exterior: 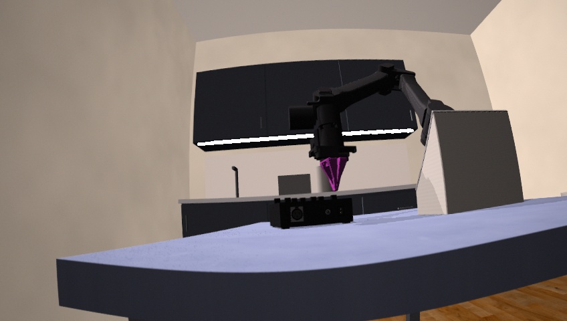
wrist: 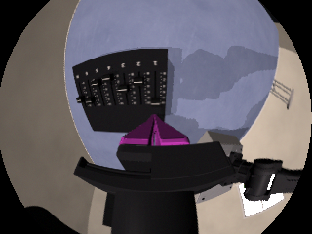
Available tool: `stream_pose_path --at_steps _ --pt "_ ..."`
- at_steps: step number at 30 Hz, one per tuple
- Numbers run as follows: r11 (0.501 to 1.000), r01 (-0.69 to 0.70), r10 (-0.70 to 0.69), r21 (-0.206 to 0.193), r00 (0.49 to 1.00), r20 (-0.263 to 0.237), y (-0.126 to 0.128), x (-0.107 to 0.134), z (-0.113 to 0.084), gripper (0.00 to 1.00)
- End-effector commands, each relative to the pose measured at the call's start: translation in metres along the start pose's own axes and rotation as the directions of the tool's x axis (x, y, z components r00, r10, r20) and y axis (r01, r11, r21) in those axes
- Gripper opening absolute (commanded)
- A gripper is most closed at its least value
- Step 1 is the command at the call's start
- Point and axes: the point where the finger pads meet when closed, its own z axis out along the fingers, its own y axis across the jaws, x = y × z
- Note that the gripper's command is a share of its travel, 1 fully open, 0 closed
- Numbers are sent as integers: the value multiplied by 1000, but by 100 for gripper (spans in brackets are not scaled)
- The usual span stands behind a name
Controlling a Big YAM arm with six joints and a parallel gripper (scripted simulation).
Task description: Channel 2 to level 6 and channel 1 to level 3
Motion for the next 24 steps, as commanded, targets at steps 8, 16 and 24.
stream_pose_path --at_steps 8,16,24 --pt "1000 3 -3 -15 1000 8 4 9 -2 0" --pt "1000 -7 8 -4 1000 5 1 8 2 0" --pt "1000 -6 6 -6 1000 6 1 7 2 0"
